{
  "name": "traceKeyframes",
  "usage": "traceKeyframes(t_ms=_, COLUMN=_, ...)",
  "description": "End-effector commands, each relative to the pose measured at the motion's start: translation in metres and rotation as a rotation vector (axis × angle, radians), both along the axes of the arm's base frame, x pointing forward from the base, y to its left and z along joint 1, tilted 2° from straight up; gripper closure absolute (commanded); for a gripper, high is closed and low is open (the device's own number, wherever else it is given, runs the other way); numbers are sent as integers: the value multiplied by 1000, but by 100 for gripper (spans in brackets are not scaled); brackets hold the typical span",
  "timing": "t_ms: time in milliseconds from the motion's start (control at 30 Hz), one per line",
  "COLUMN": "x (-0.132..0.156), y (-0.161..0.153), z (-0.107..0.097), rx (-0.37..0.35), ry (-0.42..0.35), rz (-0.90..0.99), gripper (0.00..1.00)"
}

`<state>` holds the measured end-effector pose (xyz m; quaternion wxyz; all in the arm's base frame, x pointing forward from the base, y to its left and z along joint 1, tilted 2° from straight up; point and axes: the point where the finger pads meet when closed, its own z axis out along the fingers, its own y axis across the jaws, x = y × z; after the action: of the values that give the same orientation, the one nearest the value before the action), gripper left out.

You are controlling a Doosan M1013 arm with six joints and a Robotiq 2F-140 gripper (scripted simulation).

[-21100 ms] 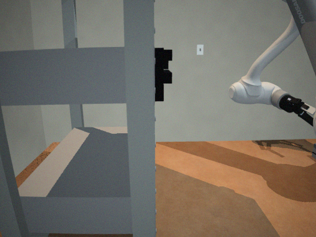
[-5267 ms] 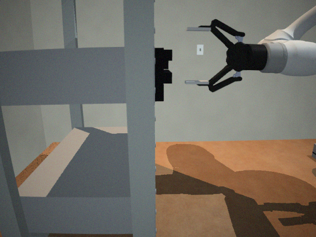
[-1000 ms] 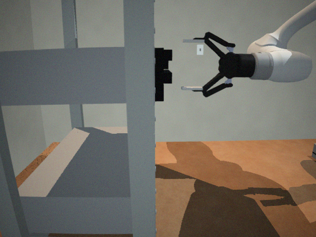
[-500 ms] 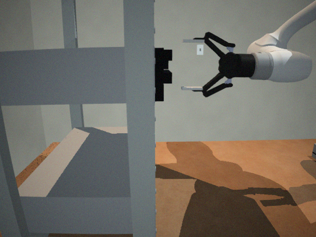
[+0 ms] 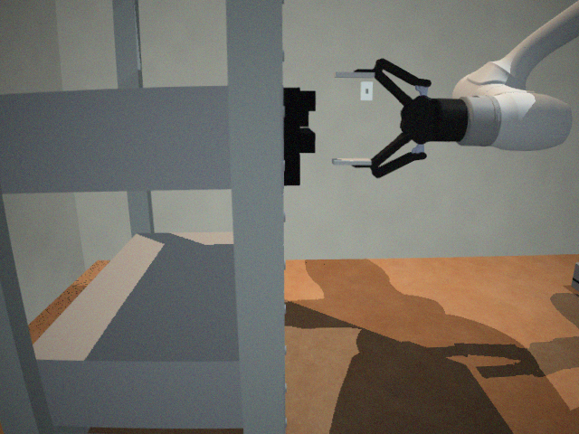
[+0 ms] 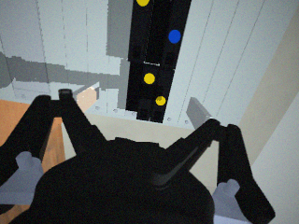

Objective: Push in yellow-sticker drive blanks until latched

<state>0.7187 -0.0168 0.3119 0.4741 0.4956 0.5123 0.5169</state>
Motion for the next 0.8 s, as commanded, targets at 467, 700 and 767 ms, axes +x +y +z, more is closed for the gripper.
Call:
traceKeyframes(t_ms=467, x=2, y=-22, z=15, rx=0, ry=0, rz=0, gripper=0)
traceKeyframes(t_ms=700, x=3, y=-39, z=28, rx=0, ry=0, rz=0, gripper=0)
traceKeyframes(t_ms=767, x=3, y=-39, z=28, rx=0, ry=0, rz=0, gripper=0)
